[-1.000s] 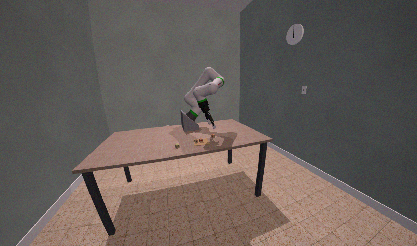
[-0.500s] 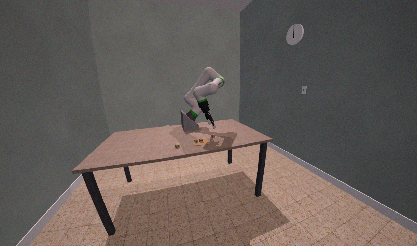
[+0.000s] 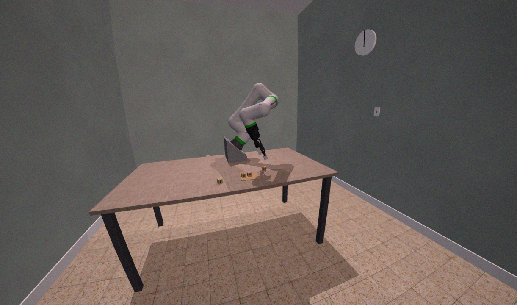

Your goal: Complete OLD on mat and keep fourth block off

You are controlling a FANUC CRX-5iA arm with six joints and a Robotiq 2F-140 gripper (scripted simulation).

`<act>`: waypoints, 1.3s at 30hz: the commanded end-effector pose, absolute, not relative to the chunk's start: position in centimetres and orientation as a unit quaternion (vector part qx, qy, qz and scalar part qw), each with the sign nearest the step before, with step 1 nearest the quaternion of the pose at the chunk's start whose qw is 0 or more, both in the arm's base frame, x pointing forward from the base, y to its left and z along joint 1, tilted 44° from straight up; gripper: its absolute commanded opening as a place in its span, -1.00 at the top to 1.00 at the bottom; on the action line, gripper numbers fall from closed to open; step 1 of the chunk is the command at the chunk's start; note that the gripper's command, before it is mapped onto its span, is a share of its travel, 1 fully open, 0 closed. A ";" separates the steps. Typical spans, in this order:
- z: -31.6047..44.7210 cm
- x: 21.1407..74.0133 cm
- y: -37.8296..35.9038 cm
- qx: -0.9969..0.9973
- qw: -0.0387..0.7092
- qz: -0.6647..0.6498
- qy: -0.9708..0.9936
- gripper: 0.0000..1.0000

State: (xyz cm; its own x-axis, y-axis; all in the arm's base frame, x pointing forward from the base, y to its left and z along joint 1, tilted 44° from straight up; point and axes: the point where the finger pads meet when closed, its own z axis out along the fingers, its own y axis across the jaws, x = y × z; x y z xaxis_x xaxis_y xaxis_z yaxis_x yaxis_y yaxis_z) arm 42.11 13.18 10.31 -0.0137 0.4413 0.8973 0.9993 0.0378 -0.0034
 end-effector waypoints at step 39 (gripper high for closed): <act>-2.6 50.3 5.2 -0.590 0.381 -0.366 -0.611 -1.00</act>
State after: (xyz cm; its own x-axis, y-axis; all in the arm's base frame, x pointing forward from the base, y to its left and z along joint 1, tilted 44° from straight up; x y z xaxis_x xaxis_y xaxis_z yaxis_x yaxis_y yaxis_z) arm 50.31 5.25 -2.63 -0.0137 0.4415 0.8972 0.9993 0.0377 -0.0033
